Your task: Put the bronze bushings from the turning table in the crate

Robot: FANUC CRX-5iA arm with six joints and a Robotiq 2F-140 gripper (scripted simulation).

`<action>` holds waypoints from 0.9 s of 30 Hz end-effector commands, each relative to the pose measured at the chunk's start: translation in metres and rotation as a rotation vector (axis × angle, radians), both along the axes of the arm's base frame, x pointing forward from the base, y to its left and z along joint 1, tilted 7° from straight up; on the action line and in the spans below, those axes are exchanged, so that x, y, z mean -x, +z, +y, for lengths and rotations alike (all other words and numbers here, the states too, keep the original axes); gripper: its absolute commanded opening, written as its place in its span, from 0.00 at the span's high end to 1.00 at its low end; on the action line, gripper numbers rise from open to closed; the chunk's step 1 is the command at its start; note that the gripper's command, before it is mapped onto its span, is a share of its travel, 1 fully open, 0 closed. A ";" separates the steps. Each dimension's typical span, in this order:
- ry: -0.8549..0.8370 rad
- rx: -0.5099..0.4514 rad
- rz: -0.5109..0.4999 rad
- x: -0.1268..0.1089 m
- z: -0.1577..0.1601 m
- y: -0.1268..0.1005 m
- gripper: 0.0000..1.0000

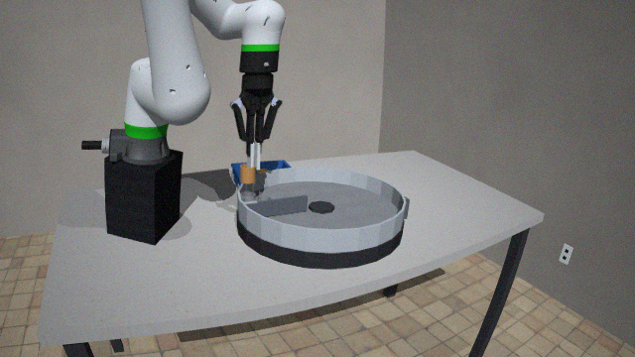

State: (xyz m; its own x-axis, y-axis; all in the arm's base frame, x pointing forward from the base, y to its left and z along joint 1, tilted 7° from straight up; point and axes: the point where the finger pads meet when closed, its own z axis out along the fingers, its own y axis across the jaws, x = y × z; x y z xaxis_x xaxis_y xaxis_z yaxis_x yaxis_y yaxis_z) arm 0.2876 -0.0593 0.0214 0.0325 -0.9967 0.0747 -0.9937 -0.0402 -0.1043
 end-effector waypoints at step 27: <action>0.000 0.000 0.000 -0.026 0.038 0.000 1.00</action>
